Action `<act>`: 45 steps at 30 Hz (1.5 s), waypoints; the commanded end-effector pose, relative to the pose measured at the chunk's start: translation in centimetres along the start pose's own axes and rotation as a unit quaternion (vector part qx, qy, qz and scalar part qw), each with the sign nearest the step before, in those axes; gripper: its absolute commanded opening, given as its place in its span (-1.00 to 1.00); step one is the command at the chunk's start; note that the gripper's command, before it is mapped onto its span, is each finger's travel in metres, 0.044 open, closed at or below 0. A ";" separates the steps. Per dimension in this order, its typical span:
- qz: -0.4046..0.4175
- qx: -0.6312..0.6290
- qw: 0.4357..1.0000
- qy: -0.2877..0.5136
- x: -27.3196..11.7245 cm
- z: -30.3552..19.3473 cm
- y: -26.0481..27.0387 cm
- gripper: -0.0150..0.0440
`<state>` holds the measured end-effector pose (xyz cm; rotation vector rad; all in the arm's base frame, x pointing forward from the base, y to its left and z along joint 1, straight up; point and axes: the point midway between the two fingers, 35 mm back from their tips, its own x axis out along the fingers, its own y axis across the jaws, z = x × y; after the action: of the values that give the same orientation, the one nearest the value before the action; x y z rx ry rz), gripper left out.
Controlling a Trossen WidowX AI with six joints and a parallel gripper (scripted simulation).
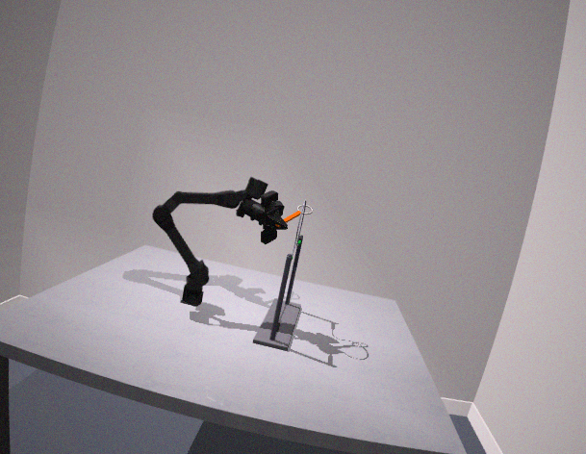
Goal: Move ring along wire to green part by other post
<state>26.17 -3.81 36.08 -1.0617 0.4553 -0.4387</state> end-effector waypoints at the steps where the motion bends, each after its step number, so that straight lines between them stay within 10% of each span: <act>1: -0.017 -0.024 1.000 -0.001 0.0 -0.2 -0.2 -1.00; 45: -0.177 -0.277 0.944 -0.032 -0.2 0.5 -2.6 -1.00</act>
<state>25.95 -4.47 38.60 -1.6670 0.3461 -0.6027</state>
